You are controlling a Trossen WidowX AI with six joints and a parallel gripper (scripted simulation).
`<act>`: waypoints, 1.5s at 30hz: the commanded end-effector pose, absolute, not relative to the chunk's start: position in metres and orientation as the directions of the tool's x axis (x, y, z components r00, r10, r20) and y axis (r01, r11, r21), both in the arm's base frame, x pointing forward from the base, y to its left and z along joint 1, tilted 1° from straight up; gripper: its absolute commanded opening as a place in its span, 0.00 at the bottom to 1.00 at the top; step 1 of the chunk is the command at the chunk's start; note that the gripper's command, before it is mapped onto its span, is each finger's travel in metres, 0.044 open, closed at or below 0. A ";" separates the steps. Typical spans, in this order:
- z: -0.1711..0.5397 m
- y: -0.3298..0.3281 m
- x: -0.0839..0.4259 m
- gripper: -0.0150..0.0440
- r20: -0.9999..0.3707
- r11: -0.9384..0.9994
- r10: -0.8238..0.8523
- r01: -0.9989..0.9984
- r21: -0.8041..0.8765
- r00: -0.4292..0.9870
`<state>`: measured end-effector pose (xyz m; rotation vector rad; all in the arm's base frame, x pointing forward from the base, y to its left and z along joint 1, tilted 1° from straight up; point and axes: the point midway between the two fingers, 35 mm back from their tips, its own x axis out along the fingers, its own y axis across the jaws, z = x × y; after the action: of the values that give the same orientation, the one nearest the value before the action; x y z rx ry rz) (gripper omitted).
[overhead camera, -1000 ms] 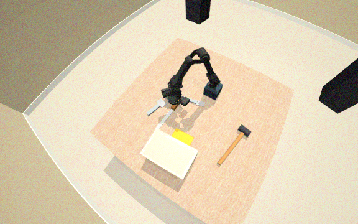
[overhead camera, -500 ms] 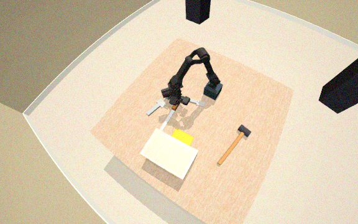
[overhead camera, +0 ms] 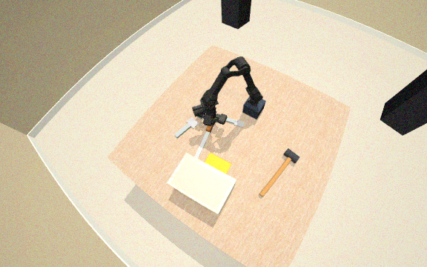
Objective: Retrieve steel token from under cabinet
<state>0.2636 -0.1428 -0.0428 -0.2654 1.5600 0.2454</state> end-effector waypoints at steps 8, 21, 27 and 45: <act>-0.042 -0.142 0.264 0.25 -1.000 0.918 -0.012 -0.398 -0.011 0.000; -0.042 -0.150 0.246 0.25 -1.000 0.919 -0.013 -0.393 -0.011 -0.002; -0.042 -0.154 0.237 0.25 -1.000 0.920 -0.013 -0.392 -0.011 -0.002; -0.042 -0.165 0.211 0.25 -1.000 0.920 -0.014 -0.391 -0.011 -0.004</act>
<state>0.2162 -0.1634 -0.0432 -0.3230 1.5560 0.3053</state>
